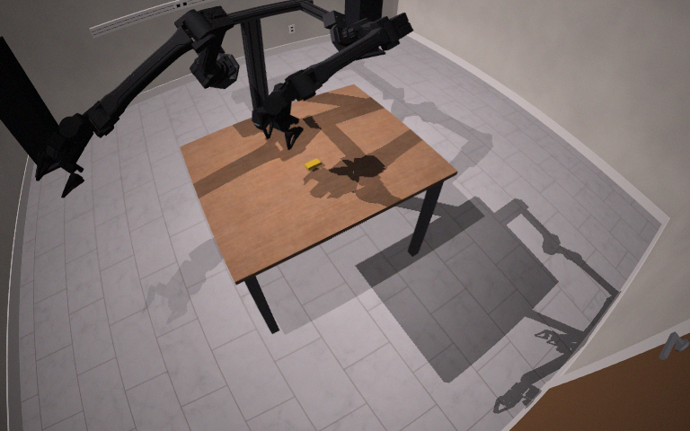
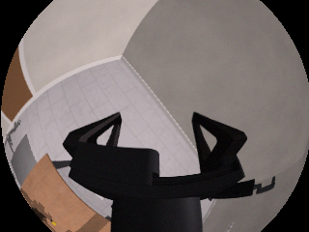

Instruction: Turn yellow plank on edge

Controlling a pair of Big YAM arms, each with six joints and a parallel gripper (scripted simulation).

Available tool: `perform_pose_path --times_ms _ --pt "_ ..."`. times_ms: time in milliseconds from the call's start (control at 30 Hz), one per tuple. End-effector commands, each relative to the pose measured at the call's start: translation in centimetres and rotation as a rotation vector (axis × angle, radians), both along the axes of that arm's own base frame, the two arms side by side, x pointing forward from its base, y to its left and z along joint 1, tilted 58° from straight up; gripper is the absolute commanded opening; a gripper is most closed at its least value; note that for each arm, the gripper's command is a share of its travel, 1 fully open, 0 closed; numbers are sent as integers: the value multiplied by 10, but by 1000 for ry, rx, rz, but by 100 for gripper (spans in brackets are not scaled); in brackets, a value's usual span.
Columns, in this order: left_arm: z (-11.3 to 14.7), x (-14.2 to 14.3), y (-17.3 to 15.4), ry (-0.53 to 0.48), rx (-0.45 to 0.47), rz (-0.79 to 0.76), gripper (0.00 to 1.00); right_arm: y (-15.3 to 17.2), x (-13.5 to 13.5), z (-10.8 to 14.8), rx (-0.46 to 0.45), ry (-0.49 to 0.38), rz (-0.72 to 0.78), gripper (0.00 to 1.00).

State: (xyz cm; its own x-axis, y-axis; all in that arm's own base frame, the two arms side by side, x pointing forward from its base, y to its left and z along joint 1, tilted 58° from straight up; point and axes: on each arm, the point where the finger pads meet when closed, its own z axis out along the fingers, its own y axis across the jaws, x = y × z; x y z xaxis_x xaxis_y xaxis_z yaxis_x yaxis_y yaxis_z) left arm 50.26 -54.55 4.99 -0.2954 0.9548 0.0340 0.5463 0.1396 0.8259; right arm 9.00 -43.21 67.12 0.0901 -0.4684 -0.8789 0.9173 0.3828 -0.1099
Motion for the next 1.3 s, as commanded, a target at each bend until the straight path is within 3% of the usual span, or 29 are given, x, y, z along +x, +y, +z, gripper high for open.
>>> perform_pose_path --times_ms 0,133,200,367,567,1100,1267 --pt "10 -2 -9 -12 -20 -9 100 27 -46 12 -2 -2 -134 100" --pt "10 -2 -9 -12 -20 -9 100 52 -89 20 6 -36 -293 100" --pt "10 -2 -9 -12 -20 -9 100 52 -89 20 6 -36 -293 100" --pt "10 -2 -9 -12 -20 -9 100 81 -128 25 12 -70 -452 100" --pt "10 -2 -9 -12 -20 -9 100 108 -156 27 16 -96 -577 100" --pt "10 -1 -8 -12 -21 -6 100 125 -170 28 18 -111 -648 100" --pt "2 18 25 -45 -92 82 100 125 -170 28 18 -111 -648 100"
